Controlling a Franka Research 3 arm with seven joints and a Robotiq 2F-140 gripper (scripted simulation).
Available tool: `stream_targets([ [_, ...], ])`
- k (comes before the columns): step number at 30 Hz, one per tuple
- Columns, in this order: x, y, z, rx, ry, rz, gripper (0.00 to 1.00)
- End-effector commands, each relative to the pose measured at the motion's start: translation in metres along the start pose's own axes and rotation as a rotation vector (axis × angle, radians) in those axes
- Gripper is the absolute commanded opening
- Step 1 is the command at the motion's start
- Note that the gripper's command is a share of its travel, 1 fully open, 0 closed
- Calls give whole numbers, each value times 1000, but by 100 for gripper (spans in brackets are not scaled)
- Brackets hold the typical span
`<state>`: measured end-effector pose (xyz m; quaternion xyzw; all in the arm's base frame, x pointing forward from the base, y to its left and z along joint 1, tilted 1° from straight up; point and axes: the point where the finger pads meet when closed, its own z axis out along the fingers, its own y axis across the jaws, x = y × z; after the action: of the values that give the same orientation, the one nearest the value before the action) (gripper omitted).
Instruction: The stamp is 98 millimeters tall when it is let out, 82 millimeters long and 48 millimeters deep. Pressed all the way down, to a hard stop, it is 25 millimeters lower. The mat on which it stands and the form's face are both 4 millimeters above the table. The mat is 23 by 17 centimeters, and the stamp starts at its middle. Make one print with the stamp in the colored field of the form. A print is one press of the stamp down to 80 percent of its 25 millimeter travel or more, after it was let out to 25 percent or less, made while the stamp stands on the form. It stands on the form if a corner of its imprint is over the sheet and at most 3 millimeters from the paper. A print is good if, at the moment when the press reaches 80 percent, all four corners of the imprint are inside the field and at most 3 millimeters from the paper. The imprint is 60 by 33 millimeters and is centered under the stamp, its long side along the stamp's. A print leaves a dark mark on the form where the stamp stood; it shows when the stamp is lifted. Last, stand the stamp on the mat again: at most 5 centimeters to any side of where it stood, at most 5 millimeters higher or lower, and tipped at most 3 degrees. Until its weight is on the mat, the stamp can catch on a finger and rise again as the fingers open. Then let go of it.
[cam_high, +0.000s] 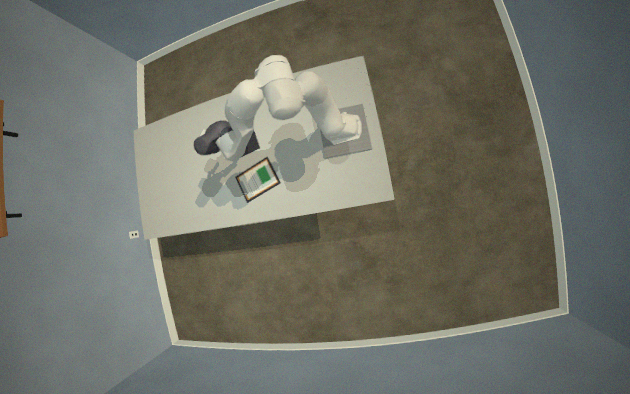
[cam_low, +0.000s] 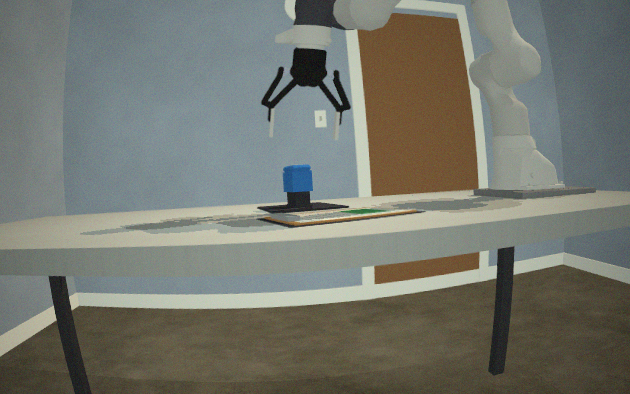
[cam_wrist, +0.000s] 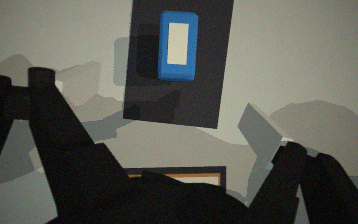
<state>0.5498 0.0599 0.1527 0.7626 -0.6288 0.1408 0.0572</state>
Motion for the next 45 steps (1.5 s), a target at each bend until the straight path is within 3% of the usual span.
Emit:
stream_targets([
  [1,7,-4,2,-8,-57,-116,100],
  [5,7,-4,2,-8,-57,-116,100],
  [6,18,-5,7,-24,-104,-134,100],
  [12,18,-5,7,-24,-104,-134,100],
  [13,27,-7,11,-33,-148,-151,100],
  [18,27,-7,11,-33,-148,-151,100],
  [19,34,-8,14,-36,-187,-166,100],
  [24,34,-8,14,-36,-187,-166,100],
  [25,43,-9,17,-49,-221,-178,100],
  [45,61,-12,25,-63,-312,-212,100],
])
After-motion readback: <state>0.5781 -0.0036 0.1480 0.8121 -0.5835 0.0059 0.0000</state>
